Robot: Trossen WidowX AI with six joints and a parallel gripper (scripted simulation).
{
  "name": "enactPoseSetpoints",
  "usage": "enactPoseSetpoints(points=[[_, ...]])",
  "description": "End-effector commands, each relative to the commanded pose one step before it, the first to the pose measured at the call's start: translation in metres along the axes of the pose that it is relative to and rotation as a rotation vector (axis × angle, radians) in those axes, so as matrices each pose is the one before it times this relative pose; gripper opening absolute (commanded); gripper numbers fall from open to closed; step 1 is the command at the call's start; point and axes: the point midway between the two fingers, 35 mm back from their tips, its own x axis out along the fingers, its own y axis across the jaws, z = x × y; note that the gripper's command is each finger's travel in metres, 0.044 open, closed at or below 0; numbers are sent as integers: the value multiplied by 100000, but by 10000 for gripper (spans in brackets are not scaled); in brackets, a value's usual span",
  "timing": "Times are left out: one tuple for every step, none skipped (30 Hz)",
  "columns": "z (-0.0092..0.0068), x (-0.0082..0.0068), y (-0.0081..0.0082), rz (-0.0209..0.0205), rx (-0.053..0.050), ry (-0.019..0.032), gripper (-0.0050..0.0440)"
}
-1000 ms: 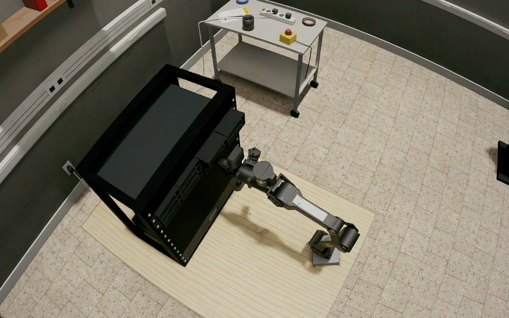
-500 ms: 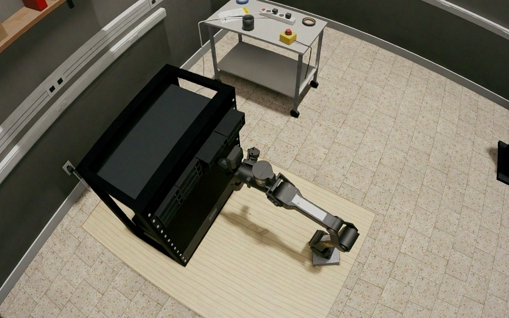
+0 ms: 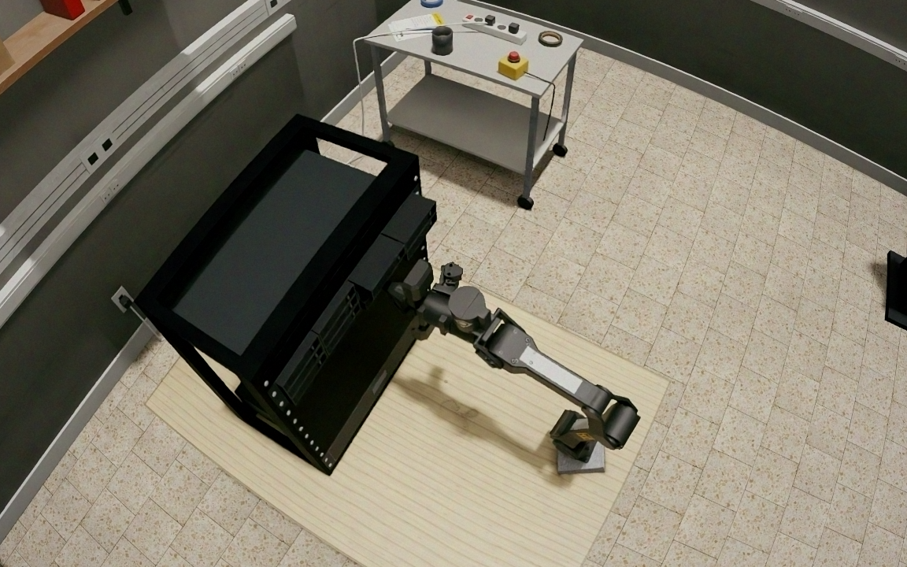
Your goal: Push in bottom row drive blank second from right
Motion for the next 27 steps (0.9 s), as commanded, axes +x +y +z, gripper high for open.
enactPoseSetpoints(points=[[-314, 14, 1112, 2665, -528, 815, -50], [0, 0, 0, 0, 0, 0, -50], [0, 0, 0, 0, 0, 0, -50], [0, 0, 0, 0, 0, 0, -50], [0, 0, 0, 0, 0, 0, -50], [0, 3, 0, 0, 0, 0, -50], [-2, 19, 2, 0, 0, 0, -50], [-4, 40, 3, 0, 0, 0, -50], [-6, 56, 5, 0, 0, 0, -50], [-6, 62, 5, 0, 0, 0, -50], [-6, 56, 4, 0, 0, 0, -50], [-4, 40, 3, 0, 0, 0, -50], [-2, 19, 1, 0, 0, 0, -50], [0, 3, 0, 0, 0, 0, -50], [0, 0, 0, 0, 0, 0, -50], [0, 0, 0, 0, 0, 0, -50], [0, 0, 0, 0, 0, 0, -50], [0, 0, 0, 0, 0, 0, -50], [0, 0, 0, 0, 0, 0, -50], [0, 0, 0, 0, 0, 0, -50], [0, 0, 0, 0, 0, 0, -50], [0, 0, 0, 0, 0, 0, -50], [0, 0, 0, 0, 0, 0, -50], [0, 0, 0, 0, 0, 0, -50], [0, 0, 0, 0, 0, 0, -50], [0, 0, 0, 0, 0, 0, -50], [0, 0, 0, 0, 0, 0, -50]])
